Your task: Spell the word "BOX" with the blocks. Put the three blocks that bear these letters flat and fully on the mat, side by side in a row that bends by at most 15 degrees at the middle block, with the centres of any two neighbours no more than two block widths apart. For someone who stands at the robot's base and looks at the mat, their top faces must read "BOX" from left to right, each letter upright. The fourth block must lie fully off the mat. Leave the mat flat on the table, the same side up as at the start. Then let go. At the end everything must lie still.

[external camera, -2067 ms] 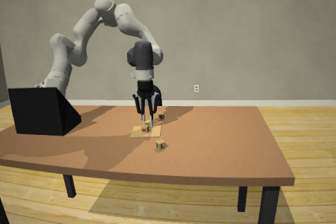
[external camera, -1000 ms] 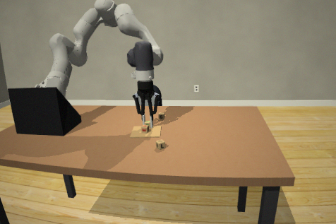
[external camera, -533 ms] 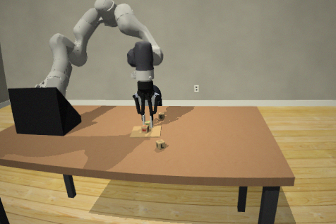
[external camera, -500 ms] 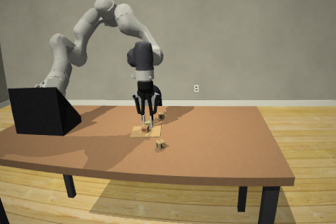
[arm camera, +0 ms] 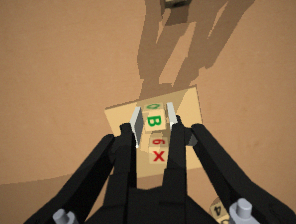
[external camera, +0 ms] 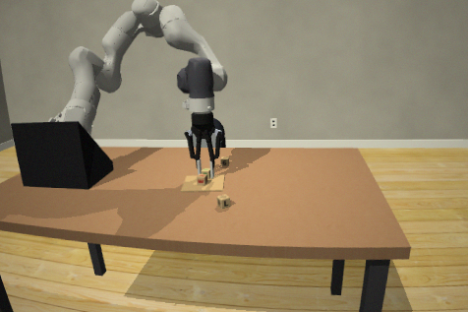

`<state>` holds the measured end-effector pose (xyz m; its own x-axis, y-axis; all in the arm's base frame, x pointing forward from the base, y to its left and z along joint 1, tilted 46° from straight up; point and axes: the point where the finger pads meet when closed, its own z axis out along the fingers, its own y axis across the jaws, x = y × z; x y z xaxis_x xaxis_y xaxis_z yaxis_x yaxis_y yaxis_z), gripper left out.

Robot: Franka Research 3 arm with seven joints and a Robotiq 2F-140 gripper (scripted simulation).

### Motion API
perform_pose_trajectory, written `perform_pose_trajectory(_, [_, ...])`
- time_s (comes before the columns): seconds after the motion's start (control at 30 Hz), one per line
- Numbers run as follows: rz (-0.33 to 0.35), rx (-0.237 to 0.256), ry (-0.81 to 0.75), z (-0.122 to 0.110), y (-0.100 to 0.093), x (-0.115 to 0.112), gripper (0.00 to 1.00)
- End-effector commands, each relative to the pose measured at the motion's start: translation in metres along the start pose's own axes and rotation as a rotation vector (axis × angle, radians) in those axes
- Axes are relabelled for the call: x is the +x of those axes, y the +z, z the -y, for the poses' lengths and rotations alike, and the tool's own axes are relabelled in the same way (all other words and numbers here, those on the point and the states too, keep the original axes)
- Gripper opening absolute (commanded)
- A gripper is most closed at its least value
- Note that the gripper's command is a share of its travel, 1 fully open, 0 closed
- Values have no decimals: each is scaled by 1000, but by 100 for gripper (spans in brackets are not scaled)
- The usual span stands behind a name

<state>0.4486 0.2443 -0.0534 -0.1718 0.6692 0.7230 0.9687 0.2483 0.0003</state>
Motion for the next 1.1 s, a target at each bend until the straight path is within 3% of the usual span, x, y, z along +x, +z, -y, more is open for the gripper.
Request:
perform_pose_trajectory(0.0, [0, -4, -1, -2, 0, 0, 26])
perform_pose_trajectory(0.57, [0, -4, -1, -2, -5, 0, 28])
perform_pose_trajectory(1.07, [0, -4, -1, -1, -64, 0, 28])
